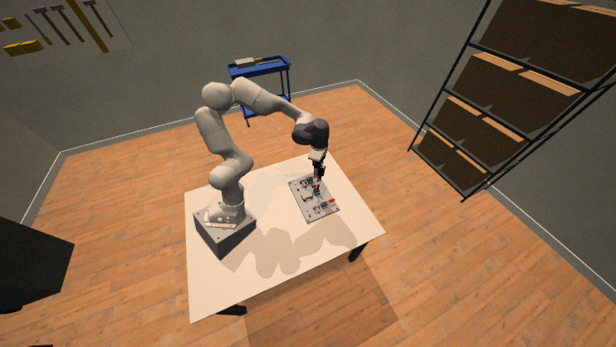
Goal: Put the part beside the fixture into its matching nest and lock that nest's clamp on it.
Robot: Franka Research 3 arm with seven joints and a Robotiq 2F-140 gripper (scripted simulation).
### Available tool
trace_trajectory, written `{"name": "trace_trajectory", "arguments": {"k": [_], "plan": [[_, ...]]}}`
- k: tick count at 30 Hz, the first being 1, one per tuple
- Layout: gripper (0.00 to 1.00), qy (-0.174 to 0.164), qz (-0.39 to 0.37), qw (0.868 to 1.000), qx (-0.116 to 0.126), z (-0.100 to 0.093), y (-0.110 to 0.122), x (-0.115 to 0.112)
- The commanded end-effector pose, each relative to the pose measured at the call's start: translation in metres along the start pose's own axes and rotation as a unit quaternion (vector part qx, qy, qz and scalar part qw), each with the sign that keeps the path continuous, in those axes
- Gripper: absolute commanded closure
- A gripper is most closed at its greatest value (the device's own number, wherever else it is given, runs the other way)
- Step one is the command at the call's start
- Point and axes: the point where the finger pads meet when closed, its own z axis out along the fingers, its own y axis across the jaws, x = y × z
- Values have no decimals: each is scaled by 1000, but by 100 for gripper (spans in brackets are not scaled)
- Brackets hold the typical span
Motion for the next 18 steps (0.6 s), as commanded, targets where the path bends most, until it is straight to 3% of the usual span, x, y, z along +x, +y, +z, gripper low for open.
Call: {"name": "trace_trajectory", "arguments": {"k": [1,18], "plan": [[72,-1,-5,1000,4,-1,-4,-6],[72,-1,-5,1000,4,10,-4,-6]]}}
